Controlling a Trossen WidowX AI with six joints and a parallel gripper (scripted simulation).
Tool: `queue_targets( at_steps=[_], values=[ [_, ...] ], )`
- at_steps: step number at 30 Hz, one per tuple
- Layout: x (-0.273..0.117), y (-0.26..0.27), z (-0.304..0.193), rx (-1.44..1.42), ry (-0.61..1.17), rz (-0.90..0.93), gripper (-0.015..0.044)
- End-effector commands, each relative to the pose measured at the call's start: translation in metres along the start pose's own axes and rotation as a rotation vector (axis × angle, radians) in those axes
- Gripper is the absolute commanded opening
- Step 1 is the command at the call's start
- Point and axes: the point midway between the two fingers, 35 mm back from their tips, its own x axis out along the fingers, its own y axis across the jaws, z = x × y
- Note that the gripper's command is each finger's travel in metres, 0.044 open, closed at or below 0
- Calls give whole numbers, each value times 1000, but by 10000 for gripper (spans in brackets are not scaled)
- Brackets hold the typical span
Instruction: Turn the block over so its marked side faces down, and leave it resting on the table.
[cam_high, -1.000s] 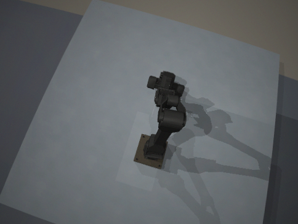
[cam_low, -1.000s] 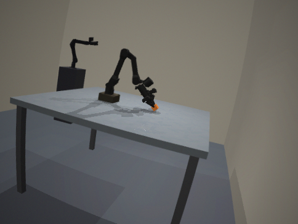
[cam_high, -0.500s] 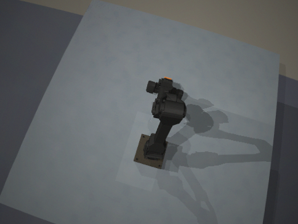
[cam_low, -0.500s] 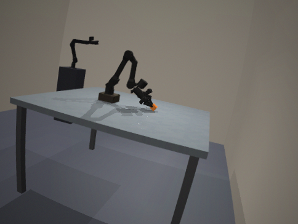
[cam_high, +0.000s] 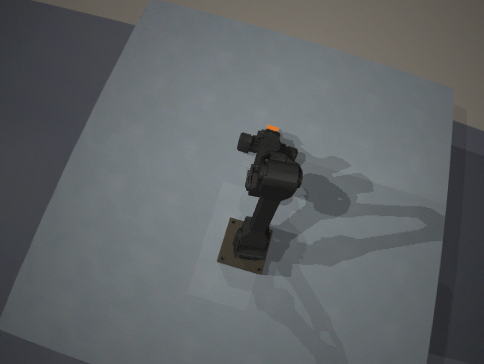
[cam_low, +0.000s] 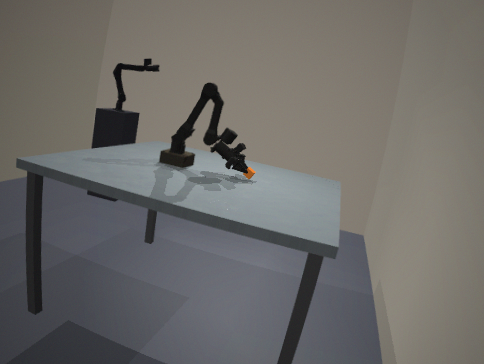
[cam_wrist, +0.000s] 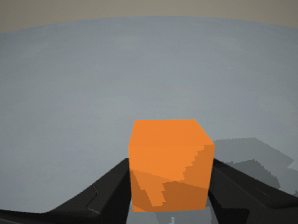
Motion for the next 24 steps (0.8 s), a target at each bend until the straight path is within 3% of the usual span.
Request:
queue_targets(
  at_steps=[1,3,20,24],
  values=[
    [0,-1,0,-4,-1,-5,0],
    [0,-1,0,-4,-1,-5,0],
    [0,-1,0,-4,-1,-5,440],
    [0,-1,0,-4,-1,-5,440]
  ],
)
